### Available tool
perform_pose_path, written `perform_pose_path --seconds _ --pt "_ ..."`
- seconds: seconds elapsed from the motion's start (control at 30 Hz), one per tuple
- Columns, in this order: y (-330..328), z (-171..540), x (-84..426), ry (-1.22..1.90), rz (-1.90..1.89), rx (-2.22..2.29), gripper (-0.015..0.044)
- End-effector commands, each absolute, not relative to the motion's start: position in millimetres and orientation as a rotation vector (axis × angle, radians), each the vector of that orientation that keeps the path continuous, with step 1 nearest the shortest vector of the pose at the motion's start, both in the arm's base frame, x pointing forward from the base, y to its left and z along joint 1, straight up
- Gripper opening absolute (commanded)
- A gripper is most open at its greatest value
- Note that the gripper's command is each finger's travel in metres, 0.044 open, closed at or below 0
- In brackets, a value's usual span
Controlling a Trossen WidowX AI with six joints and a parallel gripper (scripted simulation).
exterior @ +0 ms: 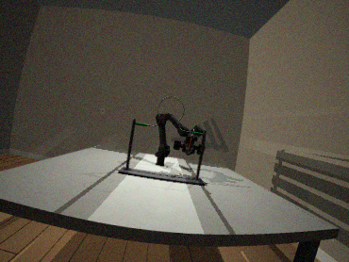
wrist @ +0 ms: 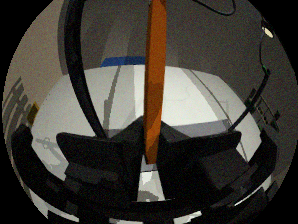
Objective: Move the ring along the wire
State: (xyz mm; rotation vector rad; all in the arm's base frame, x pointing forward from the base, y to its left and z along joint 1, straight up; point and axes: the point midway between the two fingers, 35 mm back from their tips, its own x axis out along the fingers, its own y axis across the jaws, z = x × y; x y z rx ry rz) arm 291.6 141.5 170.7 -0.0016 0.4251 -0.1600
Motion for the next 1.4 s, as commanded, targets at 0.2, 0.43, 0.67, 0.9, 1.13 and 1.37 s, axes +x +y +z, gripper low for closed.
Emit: perform_pose_path --seconds 0.2,0.43,0.67,0.9,1.13,1.37 --pt "152.2 171.6 292.1 0.422 -0.163 0.003 -0.0150" --pt "152.6 165.3 292.3 0.422 -0.163 0.003 -0.0150" --pt "152.9 159.7 292.3 0.422 -0.163 0.003 -0.0150" --pt "152.9 159.7 292.3 0.422 -0.163 0.003 -0.0150" --pt "152.9 159.7 292.3 0.422 -0.163 0.003 -0.0150" --pt "153.2 160.1 292.4 0.424 -0.160 -0.001 -0.0045"
